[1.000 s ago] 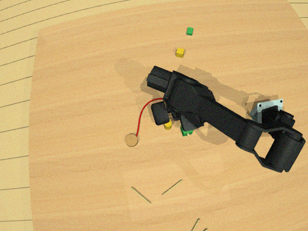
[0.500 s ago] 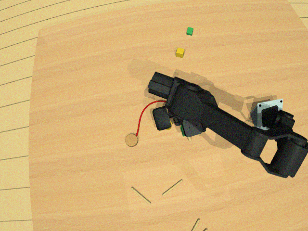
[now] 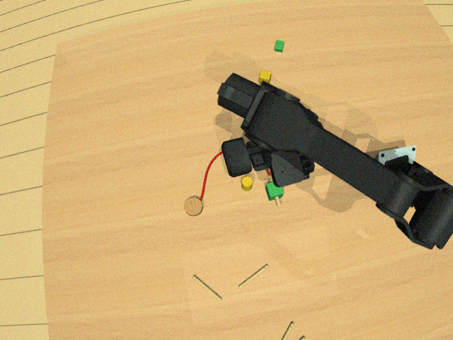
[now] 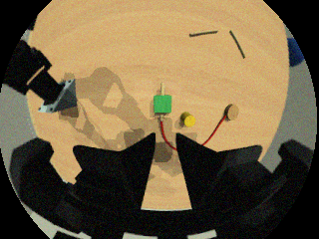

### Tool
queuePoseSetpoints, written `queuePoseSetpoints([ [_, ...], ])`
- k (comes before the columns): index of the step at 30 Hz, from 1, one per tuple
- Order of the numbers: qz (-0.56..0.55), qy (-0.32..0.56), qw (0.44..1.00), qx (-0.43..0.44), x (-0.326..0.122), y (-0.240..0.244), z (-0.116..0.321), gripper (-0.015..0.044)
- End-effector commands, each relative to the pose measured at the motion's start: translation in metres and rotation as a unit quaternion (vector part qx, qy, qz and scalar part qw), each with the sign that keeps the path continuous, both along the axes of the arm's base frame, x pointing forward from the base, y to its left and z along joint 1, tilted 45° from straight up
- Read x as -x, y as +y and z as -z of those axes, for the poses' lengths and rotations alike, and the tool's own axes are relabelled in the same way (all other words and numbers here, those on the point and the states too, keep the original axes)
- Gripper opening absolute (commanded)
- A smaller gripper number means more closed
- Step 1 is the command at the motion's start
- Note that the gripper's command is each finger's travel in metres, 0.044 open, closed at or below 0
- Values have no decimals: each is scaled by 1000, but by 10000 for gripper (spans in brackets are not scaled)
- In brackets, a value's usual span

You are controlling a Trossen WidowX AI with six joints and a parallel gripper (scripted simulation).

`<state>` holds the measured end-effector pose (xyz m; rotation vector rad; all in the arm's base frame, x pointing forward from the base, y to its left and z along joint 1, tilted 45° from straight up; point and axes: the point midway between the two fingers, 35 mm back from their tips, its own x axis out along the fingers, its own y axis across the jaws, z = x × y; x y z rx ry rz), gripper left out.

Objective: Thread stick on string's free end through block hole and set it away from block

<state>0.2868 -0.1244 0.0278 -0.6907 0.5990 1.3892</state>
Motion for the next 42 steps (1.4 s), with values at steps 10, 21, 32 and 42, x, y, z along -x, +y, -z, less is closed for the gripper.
queuePoseSetpoints([
  [10,225,205,952,-32,0,6,-11,124],
  [21,535,493,682,-74,1,19,-25,124],
  [32,654,605,446,-87,1,27,-32,124],
  [42,715,664,197,-92,2,34,-39,124],
])
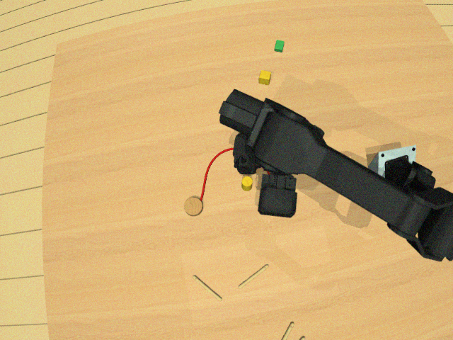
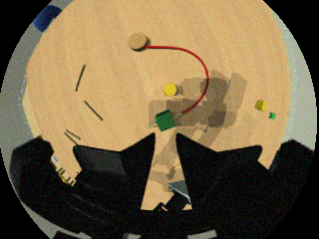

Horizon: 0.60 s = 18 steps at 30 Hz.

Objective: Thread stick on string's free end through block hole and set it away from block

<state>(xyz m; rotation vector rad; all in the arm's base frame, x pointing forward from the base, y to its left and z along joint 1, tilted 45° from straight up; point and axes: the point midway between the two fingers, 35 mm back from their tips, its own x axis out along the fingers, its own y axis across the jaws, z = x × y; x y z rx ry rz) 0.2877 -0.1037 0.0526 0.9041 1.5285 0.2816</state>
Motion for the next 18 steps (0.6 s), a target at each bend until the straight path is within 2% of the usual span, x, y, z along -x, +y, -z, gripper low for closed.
queuePoseSetpoints([
  [1,291,271,917,-41,3,14,-15,124],
  [8,404,379,831,-54,4,18,-18,124],
  [18,408,382,827,-55,4,18,-18,124],
])
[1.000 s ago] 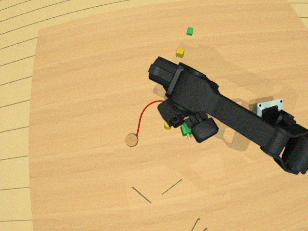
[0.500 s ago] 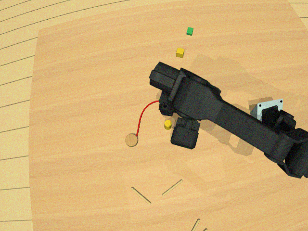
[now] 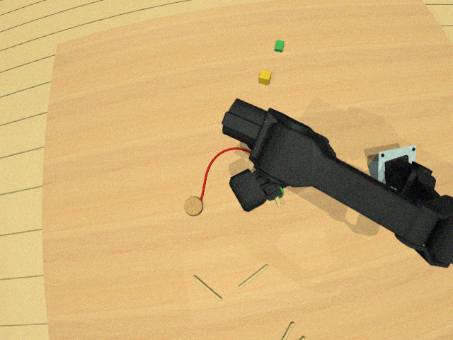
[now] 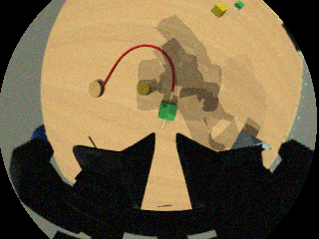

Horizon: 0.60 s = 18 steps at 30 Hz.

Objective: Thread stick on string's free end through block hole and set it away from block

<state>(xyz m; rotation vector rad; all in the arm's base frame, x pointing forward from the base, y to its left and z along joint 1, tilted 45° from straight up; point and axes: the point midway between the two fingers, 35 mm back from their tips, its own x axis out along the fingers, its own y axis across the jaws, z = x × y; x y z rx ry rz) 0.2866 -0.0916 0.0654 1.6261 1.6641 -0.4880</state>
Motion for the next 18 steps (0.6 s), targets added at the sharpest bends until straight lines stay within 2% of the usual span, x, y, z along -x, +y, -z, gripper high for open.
queuePoseSetpoints([
  [1,90,84,992,-15,2,6,-6,124],
  [18,91,84,992,-14,0,12,2,124],
])
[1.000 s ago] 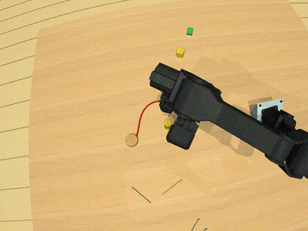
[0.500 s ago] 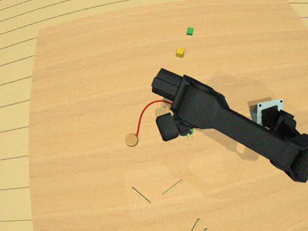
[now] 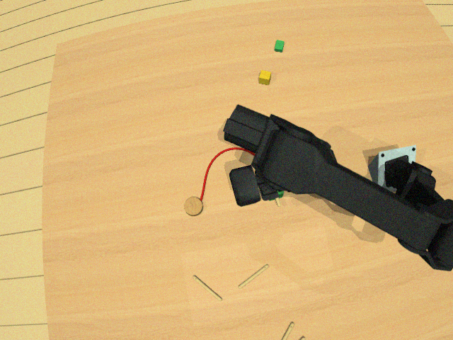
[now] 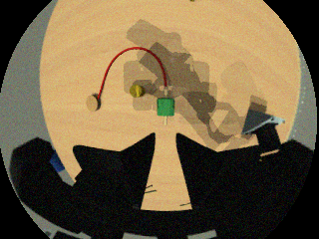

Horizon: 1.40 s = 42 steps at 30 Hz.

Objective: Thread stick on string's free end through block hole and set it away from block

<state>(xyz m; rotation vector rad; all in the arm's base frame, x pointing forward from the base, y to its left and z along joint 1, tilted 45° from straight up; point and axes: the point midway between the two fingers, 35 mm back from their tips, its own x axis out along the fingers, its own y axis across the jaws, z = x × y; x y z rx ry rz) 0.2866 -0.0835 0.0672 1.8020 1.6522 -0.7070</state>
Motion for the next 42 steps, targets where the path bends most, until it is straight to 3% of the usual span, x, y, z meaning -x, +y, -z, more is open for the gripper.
queuePoseSetpoints([
  [1,2,4,1000,-3,0,5,5,124],
  [42,2,3,1000,-5,-5,53,53,124],
])
